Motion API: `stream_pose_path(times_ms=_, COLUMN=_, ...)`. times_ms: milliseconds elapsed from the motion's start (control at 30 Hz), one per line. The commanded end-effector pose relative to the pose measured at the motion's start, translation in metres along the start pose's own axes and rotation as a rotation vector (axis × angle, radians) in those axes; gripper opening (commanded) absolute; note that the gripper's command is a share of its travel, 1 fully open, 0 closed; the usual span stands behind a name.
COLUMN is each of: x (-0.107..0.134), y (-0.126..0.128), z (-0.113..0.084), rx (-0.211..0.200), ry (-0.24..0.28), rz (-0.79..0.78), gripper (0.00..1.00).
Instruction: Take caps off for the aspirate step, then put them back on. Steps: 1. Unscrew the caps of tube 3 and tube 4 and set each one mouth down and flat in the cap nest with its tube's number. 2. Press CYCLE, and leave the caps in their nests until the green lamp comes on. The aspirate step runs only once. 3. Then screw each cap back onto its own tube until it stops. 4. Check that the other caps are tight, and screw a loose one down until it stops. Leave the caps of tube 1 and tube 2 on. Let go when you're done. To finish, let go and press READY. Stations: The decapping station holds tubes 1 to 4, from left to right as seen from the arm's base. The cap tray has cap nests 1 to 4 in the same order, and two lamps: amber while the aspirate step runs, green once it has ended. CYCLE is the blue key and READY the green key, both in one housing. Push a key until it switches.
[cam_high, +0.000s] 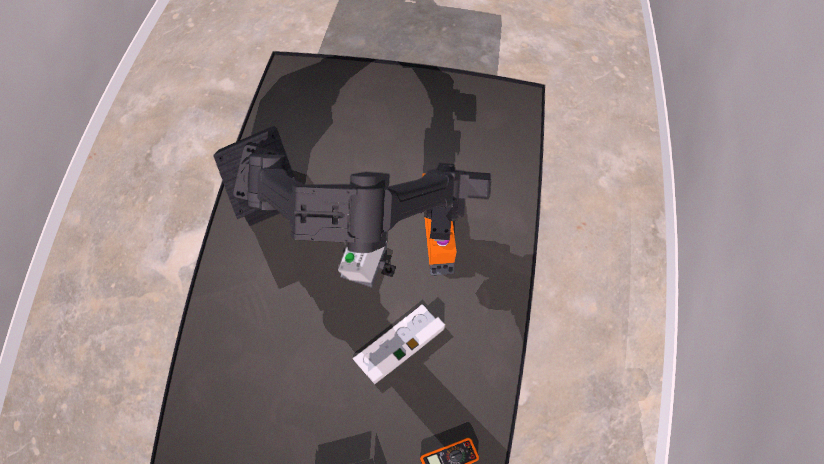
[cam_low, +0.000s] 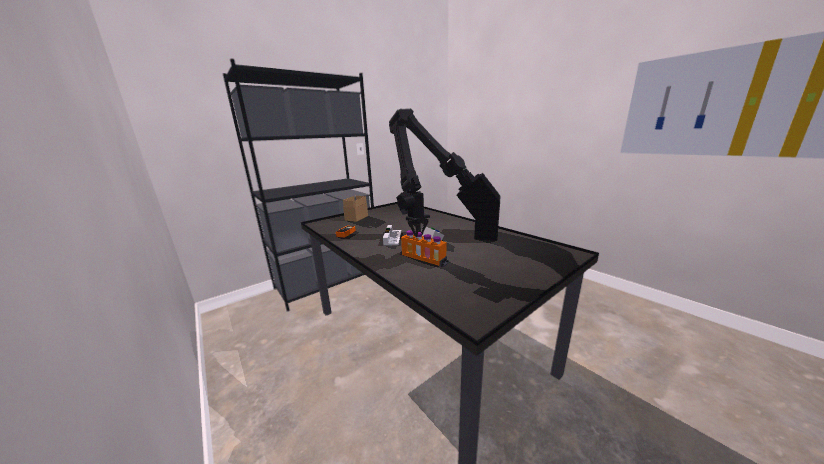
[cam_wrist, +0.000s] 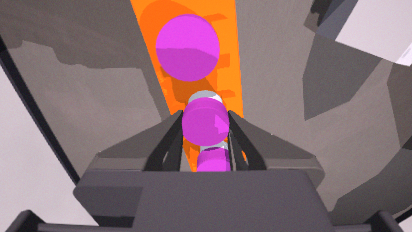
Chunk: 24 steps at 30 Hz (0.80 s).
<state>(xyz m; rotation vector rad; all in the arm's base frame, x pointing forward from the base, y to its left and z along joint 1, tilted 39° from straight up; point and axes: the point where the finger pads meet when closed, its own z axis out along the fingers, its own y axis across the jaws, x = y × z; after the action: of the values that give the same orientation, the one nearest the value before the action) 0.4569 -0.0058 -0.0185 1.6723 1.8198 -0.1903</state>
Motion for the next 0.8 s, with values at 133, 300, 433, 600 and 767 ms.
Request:
stream_pose_path(times_ms=133, x=-0.0008, y=0.0079, z=-0.0045, rx=-0.012, ry=-0.001, rz=0.004, gripper=0.0)
stream_pose_path(times_ms=300, x=-0.0008, y=0.0079, z=-0.0045, rx=-0.012, ry=-0.001, rz=0.004, gripper=0.0)
stream_pose_path(times_ms=433, x=-0.0011, y=0.0148, z=-0.0089, rx=-0.02, ry=-0.002, rz=-0.057, gripper=0.0)
stream_pose_path(times_ms=600, x=-0.0007, y=0.0138, z=-0.0093, rx=-0.02, ry=-0.004, rz=-0.308, gripper=0.0)
stream_pose_path(times_ms=767, x=-0.0009, y=0.0133, z=-0.009, rx=-0.022, ry=-0.008, rz=-0.555, gripper=0.0)
